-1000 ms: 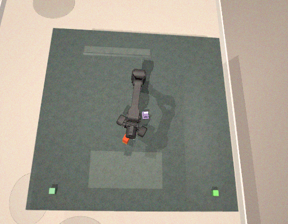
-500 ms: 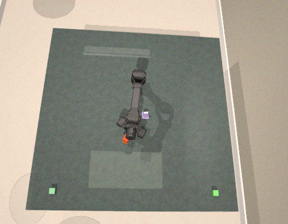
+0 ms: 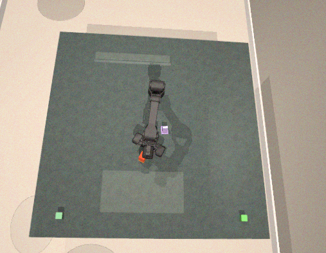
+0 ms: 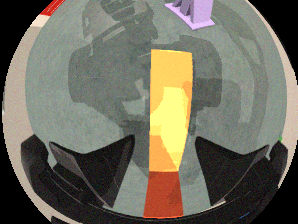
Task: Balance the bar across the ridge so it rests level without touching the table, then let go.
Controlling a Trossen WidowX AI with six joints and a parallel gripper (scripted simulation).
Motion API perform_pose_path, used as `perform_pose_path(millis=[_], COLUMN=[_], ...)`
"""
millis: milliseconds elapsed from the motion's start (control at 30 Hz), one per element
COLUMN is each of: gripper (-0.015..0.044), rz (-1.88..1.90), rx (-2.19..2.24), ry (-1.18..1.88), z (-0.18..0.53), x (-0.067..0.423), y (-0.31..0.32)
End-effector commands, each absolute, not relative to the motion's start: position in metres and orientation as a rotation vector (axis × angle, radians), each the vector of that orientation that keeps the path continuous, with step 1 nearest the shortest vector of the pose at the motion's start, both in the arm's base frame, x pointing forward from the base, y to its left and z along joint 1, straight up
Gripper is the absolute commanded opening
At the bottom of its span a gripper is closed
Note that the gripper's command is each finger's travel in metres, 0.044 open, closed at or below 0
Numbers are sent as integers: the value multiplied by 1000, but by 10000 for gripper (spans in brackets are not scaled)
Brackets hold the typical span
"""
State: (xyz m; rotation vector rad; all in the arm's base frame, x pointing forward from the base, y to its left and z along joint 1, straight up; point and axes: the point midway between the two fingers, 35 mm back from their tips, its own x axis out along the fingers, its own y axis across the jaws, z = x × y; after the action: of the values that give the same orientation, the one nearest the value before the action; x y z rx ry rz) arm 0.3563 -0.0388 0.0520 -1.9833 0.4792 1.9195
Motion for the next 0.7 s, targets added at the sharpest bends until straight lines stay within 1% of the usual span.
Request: perform_pose_path(millis=[0, 267, 467, 667], gripper=[315, 315, 157, 117], rz=[1923, 1923, 1921, 1921], rx=[-1986, -1986, -1982, -1982], ry=[470, 470, 479, 479], z=[50, 50, 51, 51], x=[357, 357, 356, 356], y=[-38, -38, -39, -39])
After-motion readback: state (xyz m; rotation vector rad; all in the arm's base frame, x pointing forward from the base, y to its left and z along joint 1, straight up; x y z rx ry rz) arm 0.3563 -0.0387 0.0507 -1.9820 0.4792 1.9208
